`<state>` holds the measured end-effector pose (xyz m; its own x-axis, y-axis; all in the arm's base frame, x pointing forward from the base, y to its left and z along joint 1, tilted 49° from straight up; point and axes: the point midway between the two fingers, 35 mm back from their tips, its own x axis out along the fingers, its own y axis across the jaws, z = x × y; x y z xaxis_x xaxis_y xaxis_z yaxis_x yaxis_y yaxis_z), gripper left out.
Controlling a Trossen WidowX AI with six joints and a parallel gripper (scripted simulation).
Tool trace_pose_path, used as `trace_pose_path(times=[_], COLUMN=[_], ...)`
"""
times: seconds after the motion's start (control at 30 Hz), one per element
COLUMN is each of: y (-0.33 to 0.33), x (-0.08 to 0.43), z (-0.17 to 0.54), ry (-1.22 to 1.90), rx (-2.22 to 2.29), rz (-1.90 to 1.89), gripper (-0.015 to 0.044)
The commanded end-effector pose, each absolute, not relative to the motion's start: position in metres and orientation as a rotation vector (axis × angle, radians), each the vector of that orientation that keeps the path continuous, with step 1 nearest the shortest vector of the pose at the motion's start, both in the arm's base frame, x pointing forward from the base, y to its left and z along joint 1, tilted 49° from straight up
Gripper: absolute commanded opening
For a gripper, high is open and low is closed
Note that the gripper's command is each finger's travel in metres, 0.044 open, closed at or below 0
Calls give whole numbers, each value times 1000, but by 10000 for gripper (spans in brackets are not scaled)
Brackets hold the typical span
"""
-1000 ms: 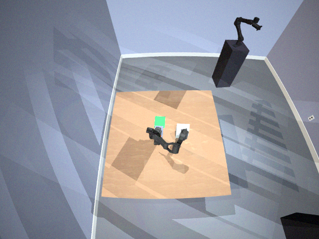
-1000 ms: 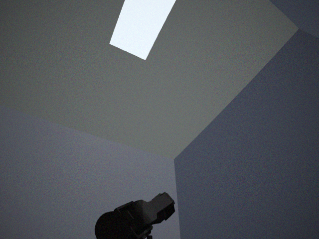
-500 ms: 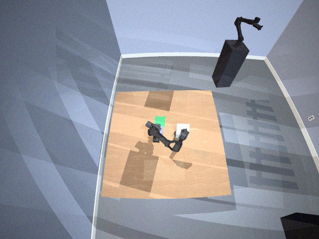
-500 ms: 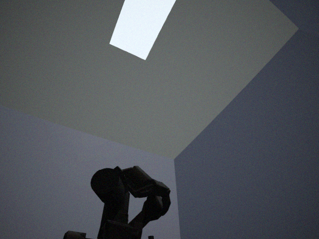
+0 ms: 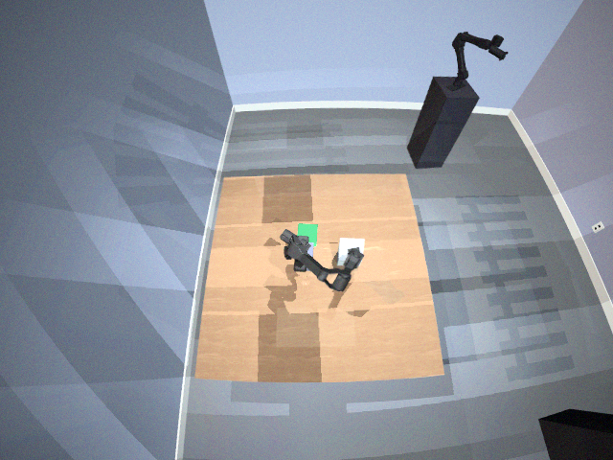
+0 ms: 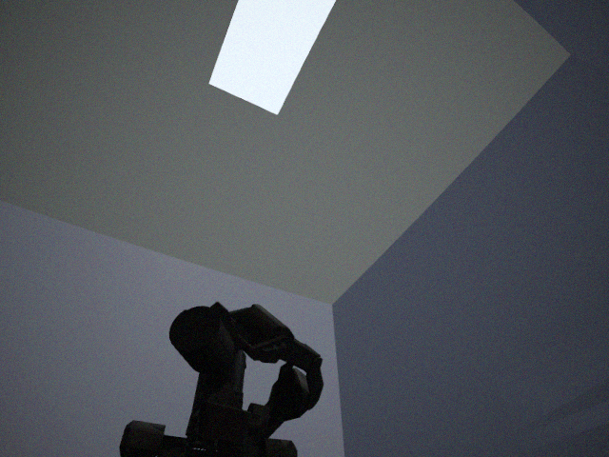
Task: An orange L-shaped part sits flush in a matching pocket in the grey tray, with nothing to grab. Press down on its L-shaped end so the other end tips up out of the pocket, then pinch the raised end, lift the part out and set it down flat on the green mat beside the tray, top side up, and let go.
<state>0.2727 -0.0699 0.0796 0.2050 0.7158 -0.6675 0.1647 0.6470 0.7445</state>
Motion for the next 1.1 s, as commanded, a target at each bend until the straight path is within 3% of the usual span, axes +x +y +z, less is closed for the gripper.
trace_pose_path(times=[0.0, 0.37, 0.47, 0.5, 1.07], y=[-70, -70, -73, -75, -122], x=[273, 273, 273, 273, 267], z=[80, 80, 77, 75, 25], ry=[1339, 1339, 1312, 1294, 626], rx=[829, 829, 758, 712, -471], rz=[450, 450, 504, 538, 1252], gripper=[180, 180, 259, 280, 280])
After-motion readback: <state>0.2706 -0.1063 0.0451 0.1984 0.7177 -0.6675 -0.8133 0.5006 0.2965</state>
